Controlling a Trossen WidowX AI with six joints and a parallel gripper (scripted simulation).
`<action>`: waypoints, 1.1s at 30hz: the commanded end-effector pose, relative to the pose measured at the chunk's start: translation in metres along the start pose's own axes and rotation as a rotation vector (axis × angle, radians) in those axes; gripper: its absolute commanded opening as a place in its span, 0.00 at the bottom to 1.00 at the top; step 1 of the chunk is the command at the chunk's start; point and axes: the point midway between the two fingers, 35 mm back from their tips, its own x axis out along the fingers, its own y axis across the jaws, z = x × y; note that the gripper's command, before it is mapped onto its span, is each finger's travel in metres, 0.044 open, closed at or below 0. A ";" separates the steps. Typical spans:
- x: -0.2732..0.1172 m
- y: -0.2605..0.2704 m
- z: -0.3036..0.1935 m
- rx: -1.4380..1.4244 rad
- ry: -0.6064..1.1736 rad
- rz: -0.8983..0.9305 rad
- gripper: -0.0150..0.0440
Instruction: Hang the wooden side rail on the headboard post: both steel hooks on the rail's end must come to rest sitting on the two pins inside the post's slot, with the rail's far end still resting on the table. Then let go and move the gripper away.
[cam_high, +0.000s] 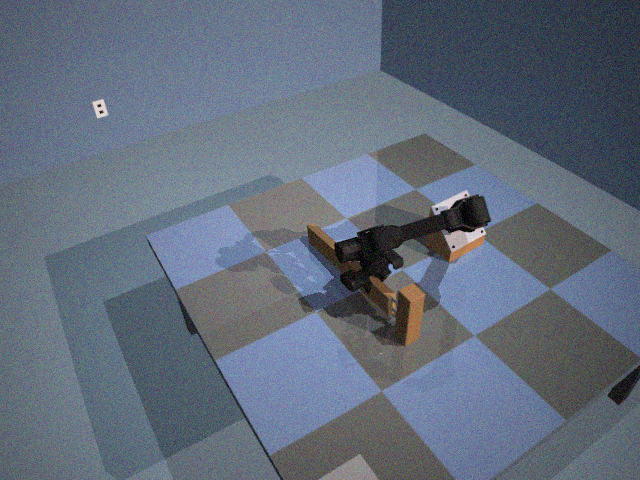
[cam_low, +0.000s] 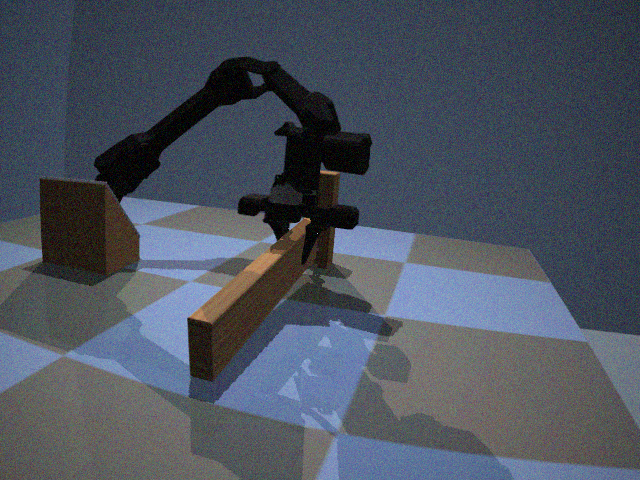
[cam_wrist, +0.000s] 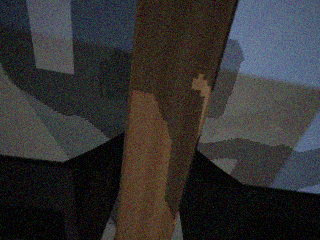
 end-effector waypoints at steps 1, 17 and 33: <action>-0.003 0.002 0.000 0.001 -0.001 0.010 0.25; -0.004 0.002 -0.002 0.001 -0.001 0.010 0.25; -0.004 0.002 -0.004 0.001 -0.001 0.010 0.25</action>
